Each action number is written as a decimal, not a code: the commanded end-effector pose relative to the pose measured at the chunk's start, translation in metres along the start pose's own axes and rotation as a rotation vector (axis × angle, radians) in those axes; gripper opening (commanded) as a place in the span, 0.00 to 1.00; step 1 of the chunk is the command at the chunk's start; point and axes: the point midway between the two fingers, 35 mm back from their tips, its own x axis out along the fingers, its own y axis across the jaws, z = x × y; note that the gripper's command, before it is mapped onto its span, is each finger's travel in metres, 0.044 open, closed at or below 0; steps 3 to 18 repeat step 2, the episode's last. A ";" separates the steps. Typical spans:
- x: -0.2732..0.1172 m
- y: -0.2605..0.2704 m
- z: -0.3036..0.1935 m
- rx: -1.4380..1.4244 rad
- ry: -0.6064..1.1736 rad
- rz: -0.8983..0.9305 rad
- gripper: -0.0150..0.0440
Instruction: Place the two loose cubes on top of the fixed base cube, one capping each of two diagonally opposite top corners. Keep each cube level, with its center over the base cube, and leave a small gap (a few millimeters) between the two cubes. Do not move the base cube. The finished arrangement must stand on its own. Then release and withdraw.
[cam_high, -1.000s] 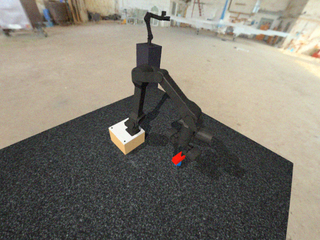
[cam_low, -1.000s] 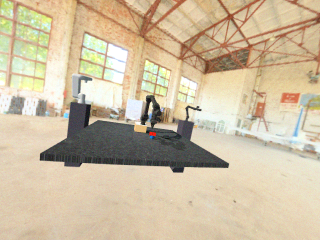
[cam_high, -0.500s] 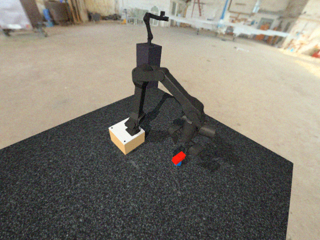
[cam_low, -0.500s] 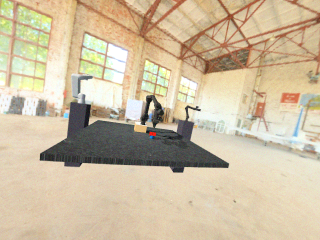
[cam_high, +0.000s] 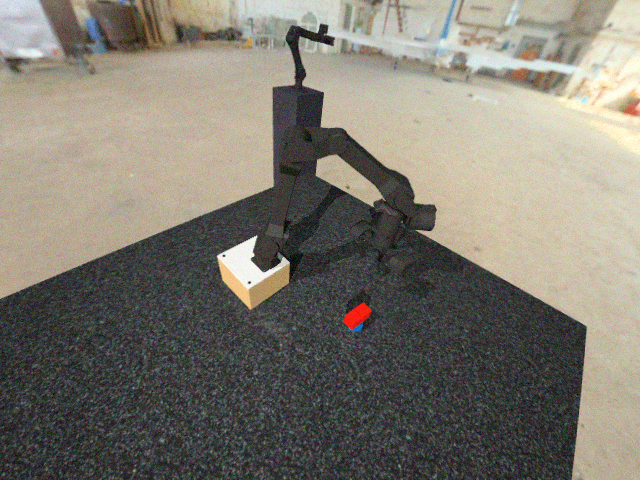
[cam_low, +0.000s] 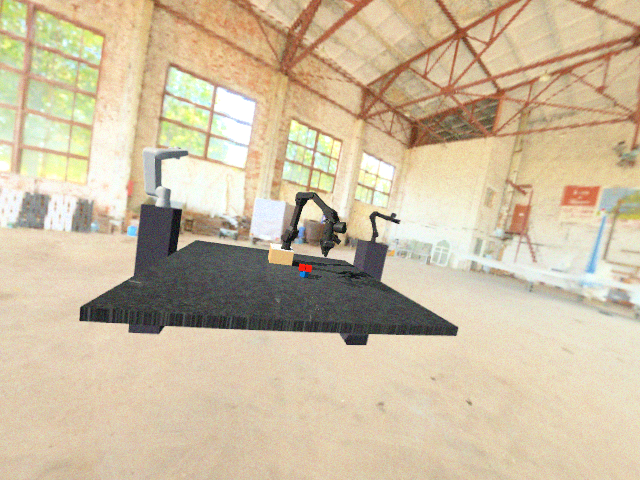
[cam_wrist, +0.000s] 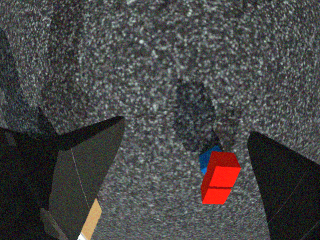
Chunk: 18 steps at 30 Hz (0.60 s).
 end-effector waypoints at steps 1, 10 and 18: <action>0.002 0.000 -0.001 0.007 0.010 0.003 0.93; 0.002 0.000 -0.001 0.007 0.010 0.003 0.93; 0.002 0.000 -0.001 0.007 0.010 0.003 0.93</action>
